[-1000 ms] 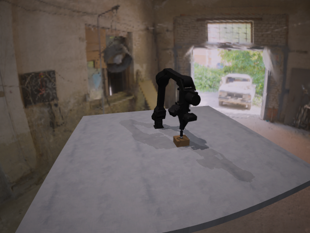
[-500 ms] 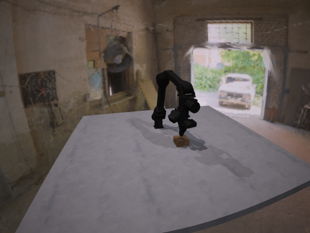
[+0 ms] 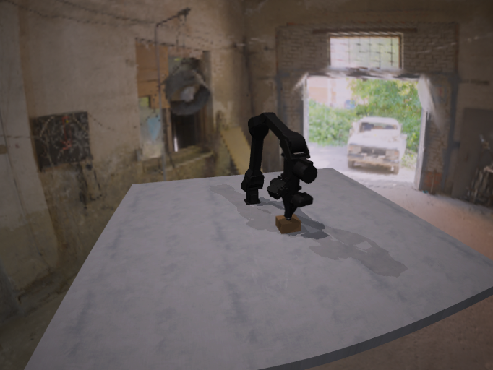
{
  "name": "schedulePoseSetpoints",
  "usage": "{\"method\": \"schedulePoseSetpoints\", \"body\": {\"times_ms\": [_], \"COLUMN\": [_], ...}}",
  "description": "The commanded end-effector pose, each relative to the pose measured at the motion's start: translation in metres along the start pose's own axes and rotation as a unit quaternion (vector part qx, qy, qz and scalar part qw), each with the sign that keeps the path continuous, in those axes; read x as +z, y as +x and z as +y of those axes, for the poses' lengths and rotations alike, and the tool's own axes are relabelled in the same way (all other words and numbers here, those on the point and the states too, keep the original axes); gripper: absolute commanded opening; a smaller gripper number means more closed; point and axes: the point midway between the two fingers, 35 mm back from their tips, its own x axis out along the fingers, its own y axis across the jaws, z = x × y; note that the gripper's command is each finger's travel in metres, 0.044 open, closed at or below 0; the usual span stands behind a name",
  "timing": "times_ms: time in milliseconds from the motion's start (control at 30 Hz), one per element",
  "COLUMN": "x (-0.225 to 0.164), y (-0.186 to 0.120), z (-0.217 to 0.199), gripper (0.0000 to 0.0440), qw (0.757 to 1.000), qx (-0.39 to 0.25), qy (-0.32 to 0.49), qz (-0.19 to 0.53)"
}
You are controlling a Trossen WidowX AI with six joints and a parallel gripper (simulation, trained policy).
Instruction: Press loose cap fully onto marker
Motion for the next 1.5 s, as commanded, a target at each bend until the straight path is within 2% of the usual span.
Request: {"method": "schedulePoseSetpoints", "body": {"times_ms": [0,100,400,567,700,1467], "x": [0.000,-0.001,-0.003,-0.004,-0.004,-0.005], "y": [0.019,0.019,0.021,0.021,0.018,-0.042], "z": [-0.006,-0.010,-0.022,-0.024,-0.023,-0.018], "gripper": [0.0146,0.0161,0.0249,0.0340,0.0438,0.0437], "qw": [1.000,0.999,0.999,0.999,0.999,0.997], "qx": [-0.025,-0.029,-0.045,-0.041,-0.029,0.062], "qy": [-0.014,-0.018,-0.024,-0.029,-0.032,-0.039], "qz": [0.002,0.005,0.014,0.018,0.020,0.019]}}
